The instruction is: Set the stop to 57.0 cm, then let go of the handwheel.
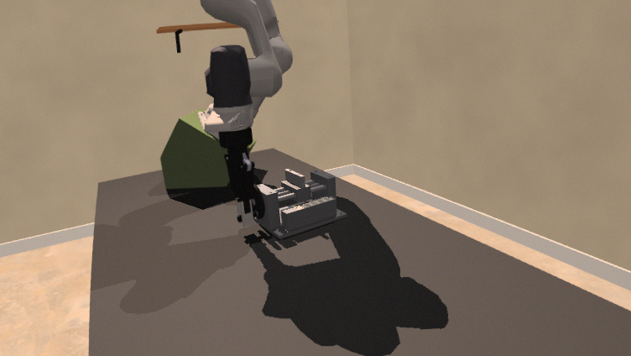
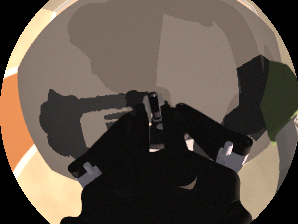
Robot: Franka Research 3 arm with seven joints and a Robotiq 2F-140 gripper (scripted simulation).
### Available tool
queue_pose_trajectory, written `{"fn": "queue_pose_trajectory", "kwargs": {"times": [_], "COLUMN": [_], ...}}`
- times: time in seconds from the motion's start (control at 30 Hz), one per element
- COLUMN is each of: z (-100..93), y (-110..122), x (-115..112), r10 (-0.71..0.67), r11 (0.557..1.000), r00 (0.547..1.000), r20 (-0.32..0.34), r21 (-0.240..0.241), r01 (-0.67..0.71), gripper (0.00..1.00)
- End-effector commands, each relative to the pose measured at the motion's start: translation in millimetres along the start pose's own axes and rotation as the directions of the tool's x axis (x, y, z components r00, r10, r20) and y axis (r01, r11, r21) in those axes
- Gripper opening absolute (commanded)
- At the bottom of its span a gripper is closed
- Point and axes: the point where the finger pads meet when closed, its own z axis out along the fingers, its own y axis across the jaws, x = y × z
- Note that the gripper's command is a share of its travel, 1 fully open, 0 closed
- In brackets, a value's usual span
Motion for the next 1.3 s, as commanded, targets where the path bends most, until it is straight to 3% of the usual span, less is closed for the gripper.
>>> {"fn": "queue_pose_trajectory", "kwargs": {"times": [0.0,1.27], "z": [-2.6,-26.1], "y": [-7,-24], "x": [2,2], "r10": [0.005,0.005], "r11": [1.000,1.000], "r00": [1.000,1.000], "r20": [-0.003,-0.003], "r21": [0.012,0.012], "r01": [-0.005,-0.005], "gripper": [0.04,0.04]}}
